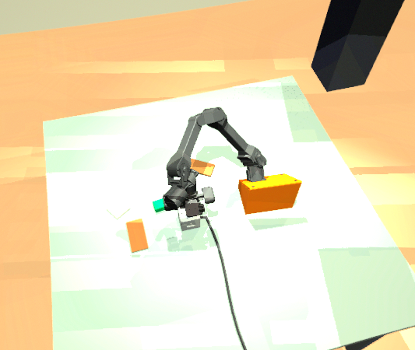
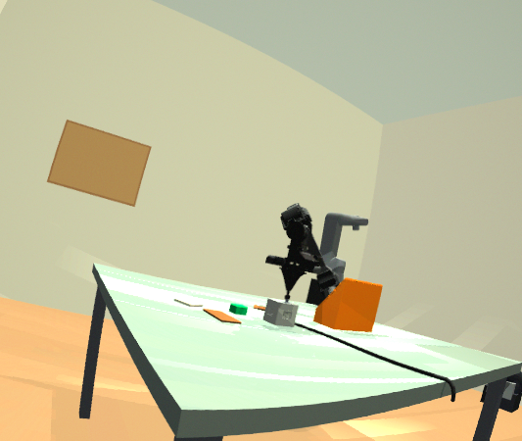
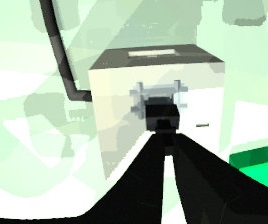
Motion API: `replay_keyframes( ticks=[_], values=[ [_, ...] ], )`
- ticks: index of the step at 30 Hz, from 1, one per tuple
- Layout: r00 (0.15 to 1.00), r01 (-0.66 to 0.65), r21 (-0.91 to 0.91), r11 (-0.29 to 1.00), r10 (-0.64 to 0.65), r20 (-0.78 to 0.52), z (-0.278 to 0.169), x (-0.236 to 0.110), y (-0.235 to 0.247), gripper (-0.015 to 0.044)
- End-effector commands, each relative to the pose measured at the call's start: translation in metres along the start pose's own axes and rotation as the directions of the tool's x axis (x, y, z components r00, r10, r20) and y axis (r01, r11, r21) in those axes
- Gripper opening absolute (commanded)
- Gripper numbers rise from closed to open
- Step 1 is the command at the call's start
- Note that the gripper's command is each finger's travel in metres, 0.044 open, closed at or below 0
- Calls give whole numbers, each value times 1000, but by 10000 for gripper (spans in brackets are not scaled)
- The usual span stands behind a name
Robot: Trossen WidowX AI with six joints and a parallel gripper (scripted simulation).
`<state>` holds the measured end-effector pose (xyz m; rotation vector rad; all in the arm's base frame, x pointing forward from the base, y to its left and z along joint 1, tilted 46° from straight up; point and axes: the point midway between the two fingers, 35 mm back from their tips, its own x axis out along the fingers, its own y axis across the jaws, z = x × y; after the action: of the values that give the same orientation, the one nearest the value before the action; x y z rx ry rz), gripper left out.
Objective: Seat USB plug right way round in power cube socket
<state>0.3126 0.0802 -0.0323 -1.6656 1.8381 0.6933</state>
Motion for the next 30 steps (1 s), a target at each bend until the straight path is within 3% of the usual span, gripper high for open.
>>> replay_keyframes(
  ticks=[1,30],
  values=[
    [1000,-3,4,1000,3,2,0,-3,0,0],
    [1000,-3,4,1000,3,2,0,-22,0,0]
  ],
)
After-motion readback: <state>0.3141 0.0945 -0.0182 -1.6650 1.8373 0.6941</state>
